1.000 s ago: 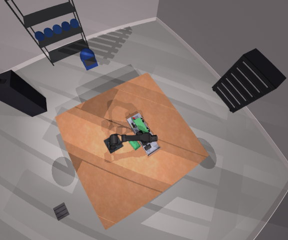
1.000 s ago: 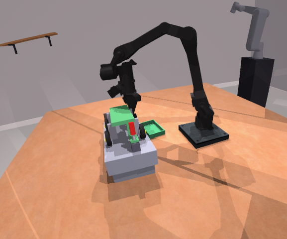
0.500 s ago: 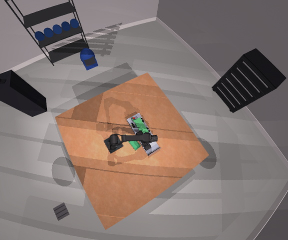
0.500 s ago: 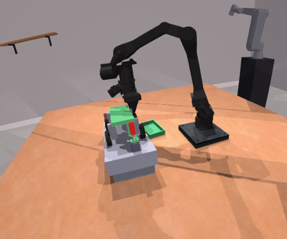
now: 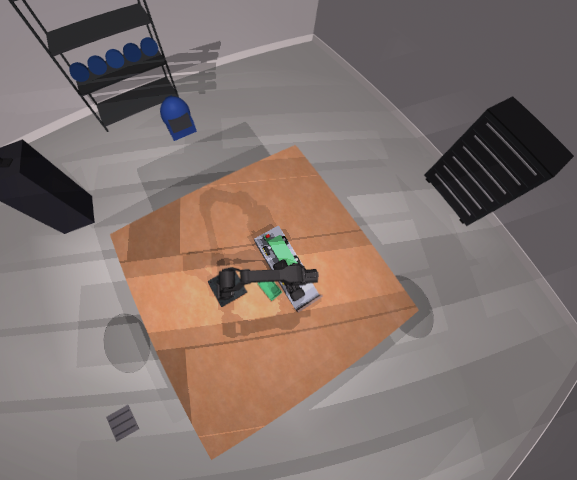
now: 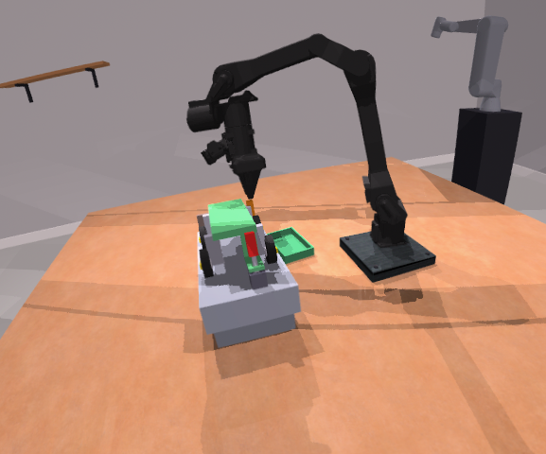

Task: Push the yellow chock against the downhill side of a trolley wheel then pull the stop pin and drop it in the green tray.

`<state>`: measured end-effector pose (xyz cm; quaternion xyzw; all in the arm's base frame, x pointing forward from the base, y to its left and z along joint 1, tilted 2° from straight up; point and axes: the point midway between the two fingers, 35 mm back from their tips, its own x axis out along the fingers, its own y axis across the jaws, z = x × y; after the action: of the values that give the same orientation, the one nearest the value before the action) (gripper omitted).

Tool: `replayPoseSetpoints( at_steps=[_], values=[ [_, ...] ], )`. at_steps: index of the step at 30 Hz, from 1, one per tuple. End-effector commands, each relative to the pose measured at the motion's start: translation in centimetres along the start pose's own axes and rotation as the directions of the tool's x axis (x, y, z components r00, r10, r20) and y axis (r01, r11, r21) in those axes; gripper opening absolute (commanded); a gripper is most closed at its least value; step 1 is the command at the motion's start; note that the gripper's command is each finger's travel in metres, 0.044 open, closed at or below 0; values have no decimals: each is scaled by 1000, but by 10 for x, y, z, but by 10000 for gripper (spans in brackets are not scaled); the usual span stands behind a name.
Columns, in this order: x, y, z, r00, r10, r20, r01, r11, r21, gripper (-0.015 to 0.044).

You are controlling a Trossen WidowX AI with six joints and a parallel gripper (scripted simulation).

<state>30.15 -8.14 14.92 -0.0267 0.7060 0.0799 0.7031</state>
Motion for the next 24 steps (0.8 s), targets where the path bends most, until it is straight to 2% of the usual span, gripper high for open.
replayPoseSetpoints(
  at_steps=[1, 2, 6, 10, 13, 16, 24],
  values=[
    [-13, 0, 1, 1000, 2, 5, -2, 1000, -5, 190],
    [-14, 0, 1, 1000, 2, 5, -2, 1000, -5, 190],
    [-5, 0, 0, 1000, -1, 2, 1, 1000, 0, 295],
    [-13, 10, 4, 1000, -15, 28, 16, 999, -28, 190],
    [-24, 25, 10, 997, -36, 71, 39, 998, -45, 190],
    [-31, 29, 15, 994, -49, 97, 47, 999, 27, 190],
    [-33, 64, 28, 995, 2, 99, -32, 952, 305, 190]
  ],
)
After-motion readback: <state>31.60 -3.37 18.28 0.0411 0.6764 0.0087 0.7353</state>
